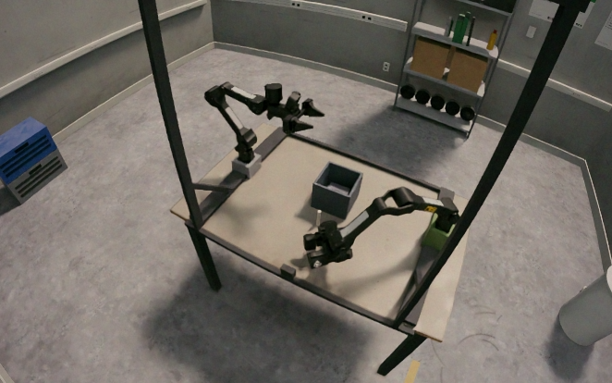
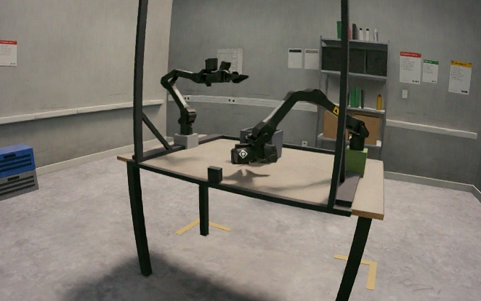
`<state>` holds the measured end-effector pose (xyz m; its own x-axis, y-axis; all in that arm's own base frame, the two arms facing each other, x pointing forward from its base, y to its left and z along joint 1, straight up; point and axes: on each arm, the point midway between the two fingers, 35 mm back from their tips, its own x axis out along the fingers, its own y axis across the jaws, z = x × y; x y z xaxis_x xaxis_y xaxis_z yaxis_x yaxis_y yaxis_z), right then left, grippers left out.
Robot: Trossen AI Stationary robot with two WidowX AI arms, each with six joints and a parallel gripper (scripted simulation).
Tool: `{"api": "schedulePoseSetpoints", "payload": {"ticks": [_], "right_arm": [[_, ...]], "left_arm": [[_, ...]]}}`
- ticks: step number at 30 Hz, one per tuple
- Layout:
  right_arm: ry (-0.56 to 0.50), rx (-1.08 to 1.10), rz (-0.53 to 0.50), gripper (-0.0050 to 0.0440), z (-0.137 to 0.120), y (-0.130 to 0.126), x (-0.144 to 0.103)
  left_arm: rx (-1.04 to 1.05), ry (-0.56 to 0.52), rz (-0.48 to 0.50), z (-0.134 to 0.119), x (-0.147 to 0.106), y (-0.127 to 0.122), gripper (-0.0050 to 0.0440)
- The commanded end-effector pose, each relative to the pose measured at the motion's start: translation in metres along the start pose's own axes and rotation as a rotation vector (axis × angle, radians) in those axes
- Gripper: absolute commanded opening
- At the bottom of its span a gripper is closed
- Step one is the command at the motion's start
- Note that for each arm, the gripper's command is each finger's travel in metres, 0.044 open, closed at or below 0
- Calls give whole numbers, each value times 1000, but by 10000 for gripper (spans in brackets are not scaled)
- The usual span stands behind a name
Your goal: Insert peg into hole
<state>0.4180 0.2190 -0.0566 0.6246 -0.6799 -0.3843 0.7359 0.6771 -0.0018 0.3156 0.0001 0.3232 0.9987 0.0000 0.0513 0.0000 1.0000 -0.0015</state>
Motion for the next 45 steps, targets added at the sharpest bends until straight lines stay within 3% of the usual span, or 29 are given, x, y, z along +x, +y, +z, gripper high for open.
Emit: {"api": "schedulePoseSetpoints", "payload": {"ticks": [1,7,10,21,25,27,29,45], "right_arm": [[0,45,22,126,18,11,-8],[0,52,22,126,49,9,-20],[0,52,22,126,44,10,-18],[0,56,20,126,94,8,-38],[-1,9,1,126,70,0,-28],[-1,9,1,126,70,0,-28],[1,44,15,126,84,4,-34],[118,54,19,126,120,-10,-18]], "left_arm": [[2,-29,-3,12,-2,-1,440],[2,-29,-3,12,-2,-1,440],[2,-29,-3,12,-2,-1,440],[2,-29,-3,12,-2,-1,440],[2,-29,-3,12,-2,-1,440],[2,-29,-3,12,-2,-1,440],[2,-29,-3,12,-2,-1,440],[3,-28,-3,12,-2,-1,440]]}}
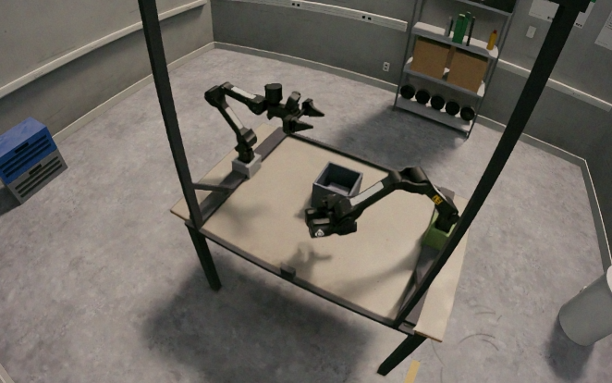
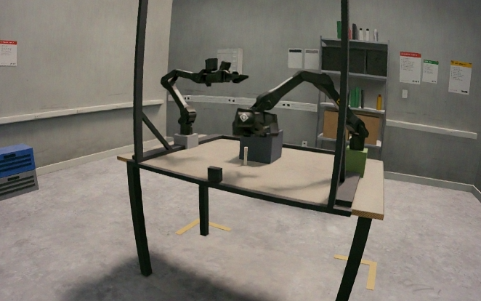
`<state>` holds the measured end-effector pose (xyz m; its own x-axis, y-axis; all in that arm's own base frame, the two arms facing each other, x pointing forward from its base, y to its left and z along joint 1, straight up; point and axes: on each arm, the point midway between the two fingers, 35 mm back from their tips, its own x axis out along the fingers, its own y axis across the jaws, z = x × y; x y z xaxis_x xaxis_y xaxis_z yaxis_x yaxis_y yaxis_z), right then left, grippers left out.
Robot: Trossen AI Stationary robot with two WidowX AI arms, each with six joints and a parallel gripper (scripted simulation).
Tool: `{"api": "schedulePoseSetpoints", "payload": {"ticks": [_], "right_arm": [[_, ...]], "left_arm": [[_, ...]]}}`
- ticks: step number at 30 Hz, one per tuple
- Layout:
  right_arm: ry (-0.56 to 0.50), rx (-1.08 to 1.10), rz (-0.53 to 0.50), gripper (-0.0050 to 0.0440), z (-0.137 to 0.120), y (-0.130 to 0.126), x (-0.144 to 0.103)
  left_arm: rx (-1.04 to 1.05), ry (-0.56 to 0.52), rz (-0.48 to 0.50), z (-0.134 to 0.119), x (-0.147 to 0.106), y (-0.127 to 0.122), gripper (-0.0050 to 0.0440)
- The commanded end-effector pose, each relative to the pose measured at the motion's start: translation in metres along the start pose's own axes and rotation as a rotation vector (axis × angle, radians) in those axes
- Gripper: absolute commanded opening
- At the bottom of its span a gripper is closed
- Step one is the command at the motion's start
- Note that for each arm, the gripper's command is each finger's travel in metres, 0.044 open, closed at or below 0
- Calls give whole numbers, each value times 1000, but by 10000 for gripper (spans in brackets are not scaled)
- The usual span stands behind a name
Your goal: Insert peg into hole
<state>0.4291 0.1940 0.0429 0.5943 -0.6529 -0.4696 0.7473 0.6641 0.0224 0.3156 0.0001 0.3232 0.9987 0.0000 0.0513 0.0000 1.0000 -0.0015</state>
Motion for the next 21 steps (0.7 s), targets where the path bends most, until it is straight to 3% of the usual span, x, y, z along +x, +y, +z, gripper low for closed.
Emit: {"api": "schedulePoseSetpoints", "payload": {"ticks": [1,6,7,14,16,21], "right_arm": [[37,27,28,126,23,-3,-4],[110,39,64,126,53,-13,2],[125,41,76,126,60,-16,3],[201,55,194,126,108,-37,8],[201,55,194,126,108,-37,8],[211,55,313,126,146,-57,6]], "left_arm": [[3,-28,-3,12,-2,-1,440],[4,-27,-3,11,-1,-1,440],[4,-27,-3,11,-1,-1,125],[4,-24,-2,11,-1,-1,125],[4,-24,-2,11,-1,-1,125],[4,-22,-1,10,0,-1,125]]}}
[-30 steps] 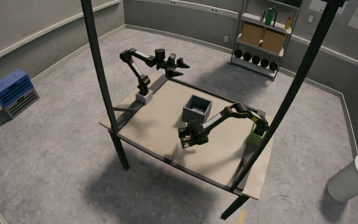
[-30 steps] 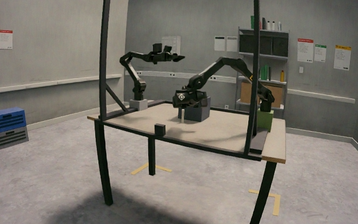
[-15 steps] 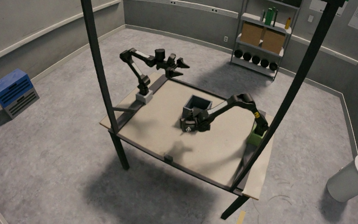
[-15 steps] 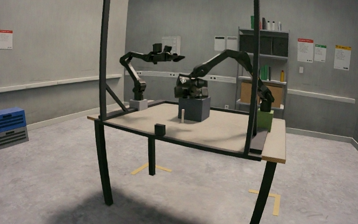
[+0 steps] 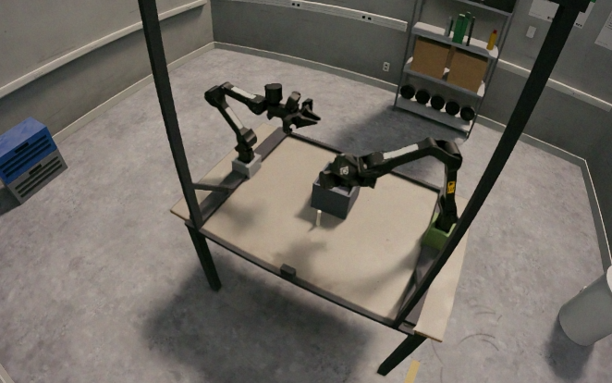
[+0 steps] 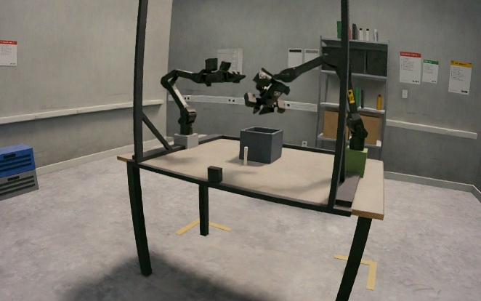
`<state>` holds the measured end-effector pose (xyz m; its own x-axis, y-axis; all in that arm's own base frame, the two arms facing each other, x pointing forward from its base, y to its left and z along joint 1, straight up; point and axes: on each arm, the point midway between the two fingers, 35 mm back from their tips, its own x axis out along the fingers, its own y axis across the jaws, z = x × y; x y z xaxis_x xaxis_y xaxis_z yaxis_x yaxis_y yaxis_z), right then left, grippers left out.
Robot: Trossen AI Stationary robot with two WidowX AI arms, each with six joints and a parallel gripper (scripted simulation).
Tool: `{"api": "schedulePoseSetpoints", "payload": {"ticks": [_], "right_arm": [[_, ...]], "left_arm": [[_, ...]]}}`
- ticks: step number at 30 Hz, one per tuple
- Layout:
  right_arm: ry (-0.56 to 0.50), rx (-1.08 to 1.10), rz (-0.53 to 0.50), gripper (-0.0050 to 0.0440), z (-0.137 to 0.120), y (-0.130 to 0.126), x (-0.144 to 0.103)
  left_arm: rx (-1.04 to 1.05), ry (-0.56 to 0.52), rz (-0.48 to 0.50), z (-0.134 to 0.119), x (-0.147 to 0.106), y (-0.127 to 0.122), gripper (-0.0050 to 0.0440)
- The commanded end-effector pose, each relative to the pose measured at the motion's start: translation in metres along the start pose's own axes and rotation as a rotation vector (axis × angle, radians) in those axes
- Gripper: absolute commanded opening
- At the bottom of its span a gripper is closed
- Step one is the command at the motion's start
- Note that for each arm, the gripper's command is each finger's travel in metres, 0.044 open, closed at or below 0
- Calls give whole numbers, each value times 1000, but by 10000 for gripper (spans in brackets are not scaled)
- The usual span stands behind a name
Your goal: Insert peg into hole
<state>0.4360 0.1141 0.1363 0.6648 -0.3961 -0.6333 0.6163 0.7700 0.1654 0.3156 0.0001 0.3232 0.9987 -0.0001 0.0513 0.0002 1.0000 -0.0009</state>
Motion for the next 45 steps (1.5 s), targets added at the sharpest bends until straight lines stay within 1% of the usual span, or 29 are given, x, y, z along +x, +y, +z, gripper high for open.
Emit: {"api": "schedulePoseSetpoints", "payload": {"ticks": [1,4,9,15,16,18,20,22,27,29,32,35,37,38,44,45], "right_arm": [[-17,18,118,126,37,-10,-18],[-33,3,187,126,55,-21,-28],[-59,-16,253,126,71,-30,-37],[-64,-17,258,126,74,-31,-39],[-54,-23,254,126,69,-28,-36],[-61,-9,237,126,71,-36,-37],[-61,-9,237,126,71,-36,-37],[-67,-22,258,126,75,-39,-40],[-120,-51,335,126,93,-51,-55],[-120,-51,335,126,93,-51,-55],[-176,-86,396,126,106,-64,-68],[-266,-136,467,126,121,-79,-86],[-330,-173,506,126,129,-88,-99],[-364,-192,523,126,133,-93,-105],[-578,-314,595,126,147,-120,-142],[-578,-314,595,126,147,-120,-142]], "left_arm": [[4,-21,-1,10,0,-1,125],[4,-20,0,10,0,0,125],[4,-21,1,10,0,0,125],[4,-22,2,11,0,0,125],[4,-23,2,11,0,0,125],[4,-24,1,11,0,0,125],[4,-24,1,11,0,0,125],[-24,3,-2,11,7,-2,125],[-107,115,-9,0,27,-9,125],[-107,115,-9,0,27,-9,125],[-178,217,-9,-12,45,-17,125],[-240,319,2,-28,57,-24,125],[-264,363,9,-35,62,-27,125],[-291,403,14,-39,72,-32,125],[-413,638,80,-78,97,-54,125],[-413,638,80,-78,97,-54,125]]}}
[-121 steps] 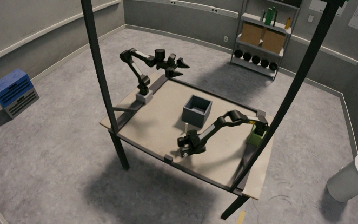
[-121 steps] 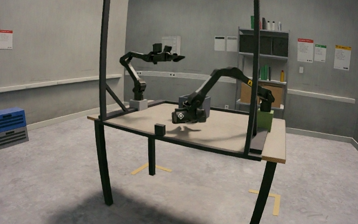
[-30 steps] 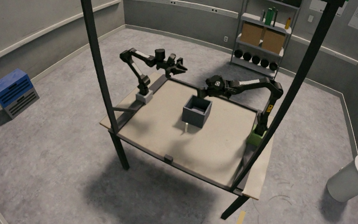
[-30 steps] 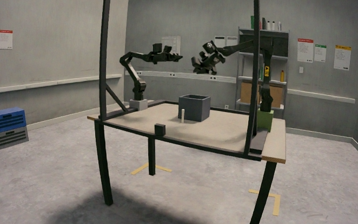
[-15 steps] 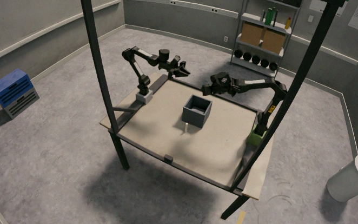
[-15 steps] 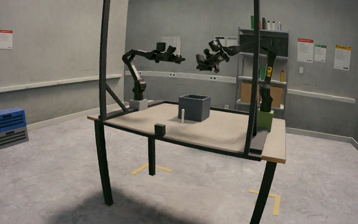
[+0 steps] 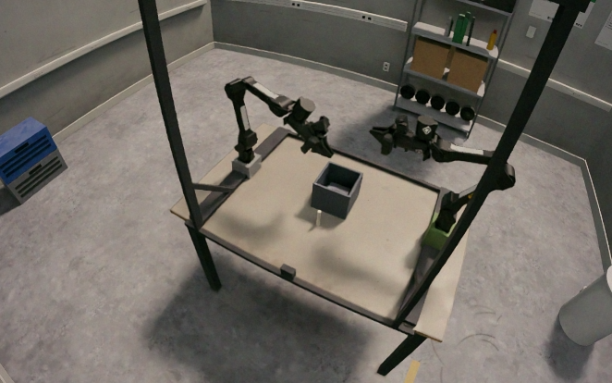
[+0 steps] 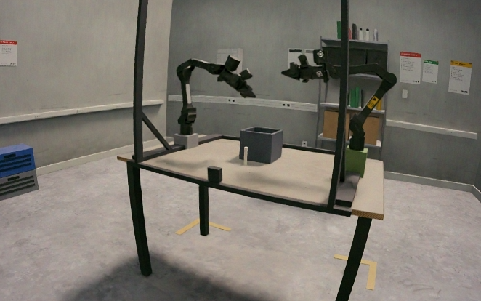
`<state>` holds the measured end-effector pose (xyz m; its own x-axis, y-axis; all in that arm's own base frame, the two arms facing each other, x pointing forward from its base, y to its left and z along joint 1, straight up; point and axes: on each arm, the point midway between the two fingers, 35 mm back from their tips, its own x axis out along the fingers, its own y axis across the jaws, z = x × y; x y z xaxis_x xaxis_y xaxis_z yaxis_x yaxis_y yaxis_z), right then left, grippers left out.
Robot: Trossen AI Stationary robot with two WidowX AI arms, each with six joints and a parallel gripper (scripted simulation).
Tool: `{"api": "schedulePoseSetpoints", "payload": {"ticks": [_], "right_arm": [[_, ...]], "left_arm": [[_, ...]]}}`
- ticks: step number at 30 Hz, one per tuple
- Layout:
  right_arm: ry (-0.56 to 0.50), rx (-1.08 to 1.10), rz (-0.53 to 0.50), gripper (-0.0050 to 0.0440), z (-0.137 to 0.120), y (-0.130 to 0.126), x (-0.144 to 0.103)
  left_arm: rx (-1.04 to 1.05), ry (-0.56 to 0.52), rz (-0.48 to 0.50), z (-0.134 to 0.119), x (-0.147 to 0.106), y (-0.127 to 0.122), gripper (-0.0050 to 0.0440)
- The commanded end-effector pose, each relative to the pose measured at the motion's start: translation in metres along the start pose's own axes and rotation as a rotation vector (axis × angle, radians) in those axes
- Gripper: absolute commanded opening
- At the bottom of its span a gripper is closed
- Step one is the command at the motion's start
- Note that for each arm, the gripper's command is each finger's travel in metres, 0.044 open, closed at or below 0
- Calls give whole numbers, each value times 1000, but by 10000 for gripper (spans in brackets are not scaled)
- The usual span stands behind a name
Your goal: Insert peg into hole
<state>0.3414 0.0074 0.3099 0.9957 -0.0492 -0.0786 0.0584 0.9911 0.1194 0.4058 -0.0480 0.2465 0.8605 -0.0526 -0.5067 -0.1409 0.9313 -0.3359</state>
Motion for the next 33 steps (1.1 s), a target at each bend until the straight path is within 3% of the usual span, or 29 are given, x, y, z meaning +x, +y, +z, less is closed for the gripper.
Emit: {"api": "schedulePoseSetpoints", "payload": {"ticks": [1,7,16,18,26,33], "right_arm": [[-61,-45,44,126,7,-3,-12],[-154,-128,65,126,19,-7,-31],[-136,-122,58,126,14,-9,-29],[-136,-122,58,126,14,-9,-29],[-150,-121,60,126,20,-7,-30],[-150,-121,60,126,20,-7,-30]], "left_arm": [[-44,50,19,6,7,-8,125],[-161,255,134,-27,46,-19,125],[-278,483,347,-82,85,-29,125],[-278,483,347,-82,85,-29,125],[-340,629,581,-135,106,-32,125],[-352,645,638,-143,105,-32,125]]}}
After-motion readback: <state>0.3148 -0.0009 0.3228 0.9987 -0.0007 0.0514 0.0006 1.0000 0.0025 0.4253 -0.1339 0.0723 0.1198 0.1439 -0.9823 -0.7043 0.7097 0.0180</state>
